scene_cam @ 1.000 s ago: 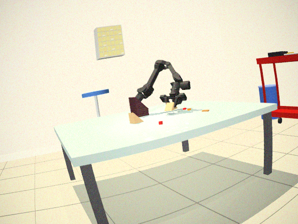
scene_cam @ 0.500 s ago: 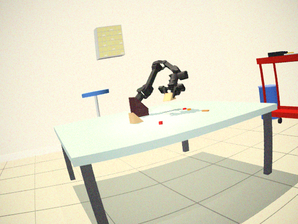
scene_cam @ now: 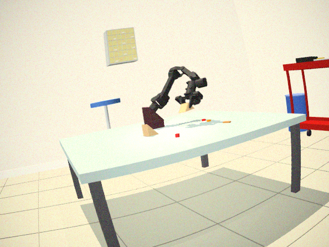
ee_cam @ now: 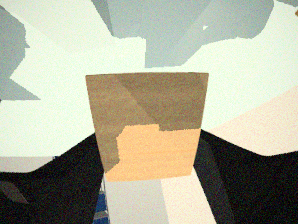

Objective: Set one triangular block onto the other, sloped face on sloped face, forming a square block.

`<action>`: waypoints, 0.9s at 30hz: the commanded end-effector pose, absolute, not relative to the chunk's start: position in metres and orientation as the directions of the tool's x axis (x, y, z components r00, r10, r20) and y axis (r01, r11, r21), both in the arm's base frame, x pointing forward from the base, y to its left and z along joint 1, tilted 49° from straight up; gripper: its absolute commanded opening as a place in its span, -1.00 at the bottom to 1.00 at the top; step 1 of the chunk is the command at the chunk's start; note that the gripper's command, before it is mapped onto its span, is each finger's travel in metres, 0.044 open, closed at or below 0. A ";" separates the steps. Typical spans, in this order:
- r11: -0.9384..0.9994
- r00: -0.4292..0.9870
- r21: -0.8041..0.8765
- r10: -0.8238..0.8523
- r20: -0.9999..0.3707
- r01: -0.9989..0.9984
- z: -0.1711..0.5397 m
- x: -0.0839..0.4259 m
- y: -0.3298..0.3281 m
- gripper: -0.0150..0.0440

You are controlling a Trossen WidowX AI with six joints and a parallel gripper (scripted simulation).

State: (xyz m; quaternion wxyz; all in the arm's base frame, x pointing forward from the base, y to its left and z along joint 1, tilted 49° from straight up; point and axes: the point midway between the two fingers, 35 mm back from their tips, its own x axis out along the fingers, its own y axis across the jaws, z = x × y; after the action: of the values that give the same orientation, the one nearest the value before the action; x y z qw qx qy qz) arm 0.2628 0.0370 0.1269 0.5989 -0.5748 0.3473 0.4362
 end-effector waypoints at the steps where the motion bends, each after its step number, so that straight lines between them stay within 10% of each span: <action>1: 0.095 0.353 -0.342 0.147 -0.924 -0.935 0.126 0.263 0.036 -0.49; 27: 0.735 0.207 0.092 0.306 -0.929 -0.672 0.116 0.260 0.034 -0.49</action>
State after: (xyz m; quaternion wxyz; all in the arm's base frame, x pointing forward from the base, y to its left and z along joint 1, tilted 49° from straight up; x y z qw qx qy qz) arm 0.2592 0.0353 0.1151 0.7490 -0.2240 0.5206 0.3432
